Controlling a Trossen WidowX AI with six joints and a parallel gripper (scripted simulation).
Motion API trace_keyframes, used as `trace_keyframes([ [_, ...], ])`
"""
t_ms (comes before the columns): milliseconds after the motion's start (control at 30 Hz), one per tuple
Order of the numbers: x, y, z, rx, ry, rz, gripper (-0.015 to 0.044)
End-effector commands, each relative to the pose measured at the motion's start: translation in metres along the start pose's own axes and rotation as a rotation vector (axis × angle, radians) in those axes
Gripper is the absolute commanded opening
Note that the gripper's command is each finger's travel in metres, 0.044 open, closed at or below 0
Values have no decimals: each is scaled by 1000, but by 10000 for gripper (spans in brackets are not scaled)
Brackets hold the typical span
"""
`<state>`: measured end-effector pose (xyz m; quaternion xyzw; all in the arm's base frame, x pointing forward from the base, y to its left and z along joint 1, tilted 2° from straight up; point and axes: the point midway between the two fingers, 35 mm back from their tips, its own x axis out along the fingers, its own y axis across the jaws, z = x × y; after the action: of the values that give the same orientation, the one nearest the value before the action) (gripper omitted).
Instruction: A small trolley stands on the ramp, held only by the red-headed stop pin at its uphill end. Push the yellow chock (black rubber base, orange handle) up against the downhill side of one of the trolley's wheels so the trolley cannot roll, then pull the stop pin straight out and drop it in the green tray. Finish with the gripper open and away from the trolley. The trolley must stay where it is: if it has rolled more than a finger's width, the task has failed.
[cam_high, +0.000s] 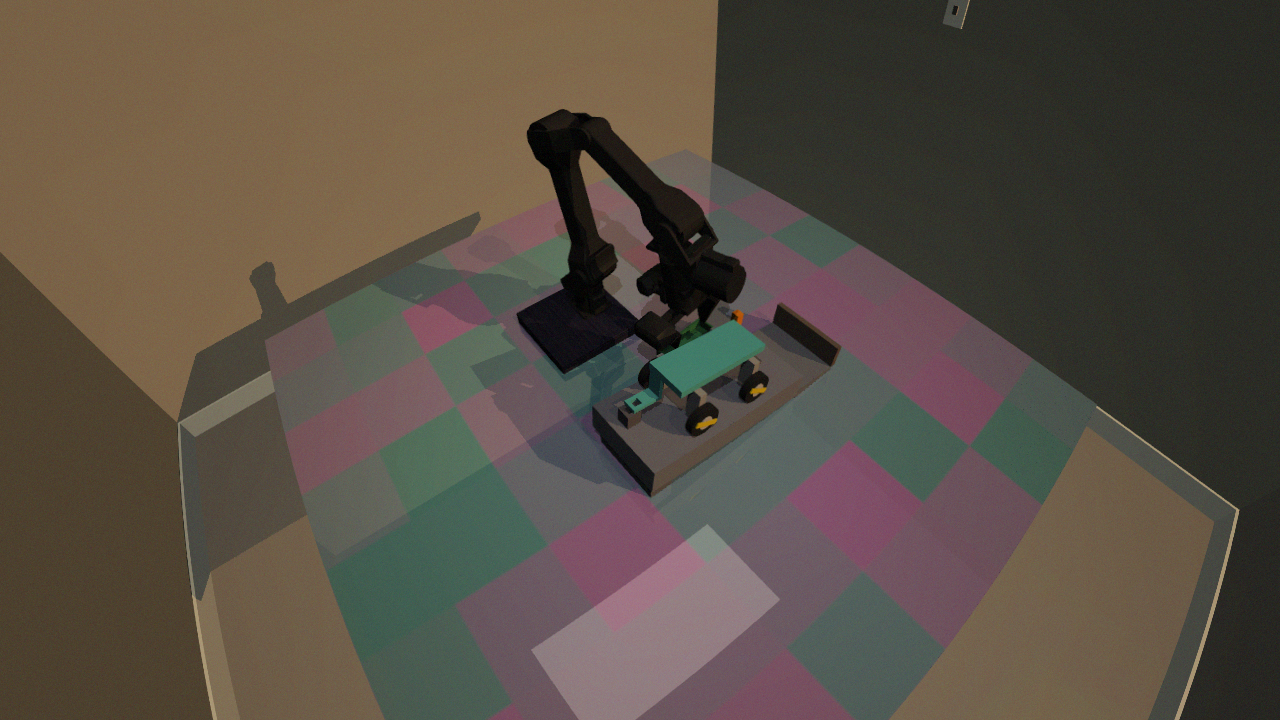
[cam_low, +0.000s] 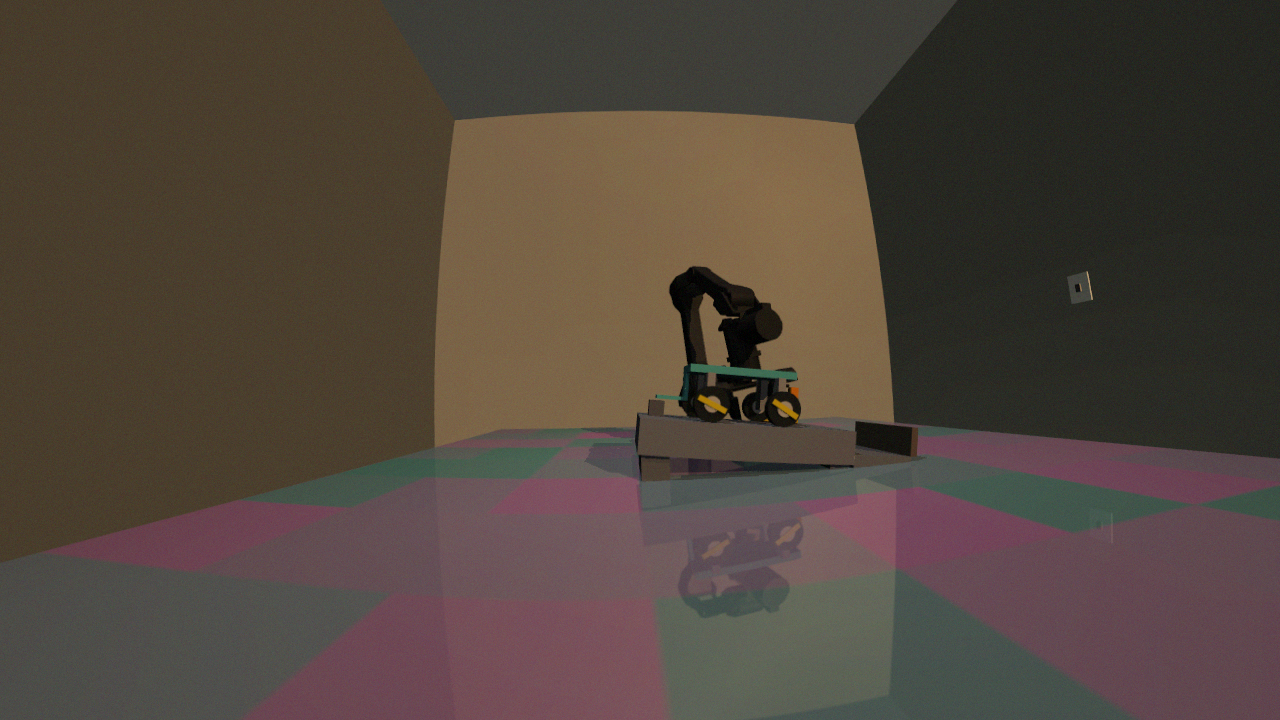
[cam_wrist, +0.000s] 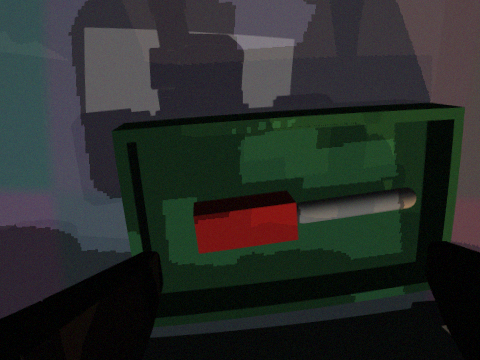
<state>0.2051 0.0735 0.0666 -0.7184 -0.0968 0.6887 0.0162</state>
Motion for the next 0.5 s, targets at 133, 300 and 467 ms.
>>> trace_keyframes([
  [133,-21,-3,0,-1,1,-2,440],
  [300,-38,-6,0,-1,1,-2,440],
  [467,-54,-9,-1,-1,1,-2,440],
])
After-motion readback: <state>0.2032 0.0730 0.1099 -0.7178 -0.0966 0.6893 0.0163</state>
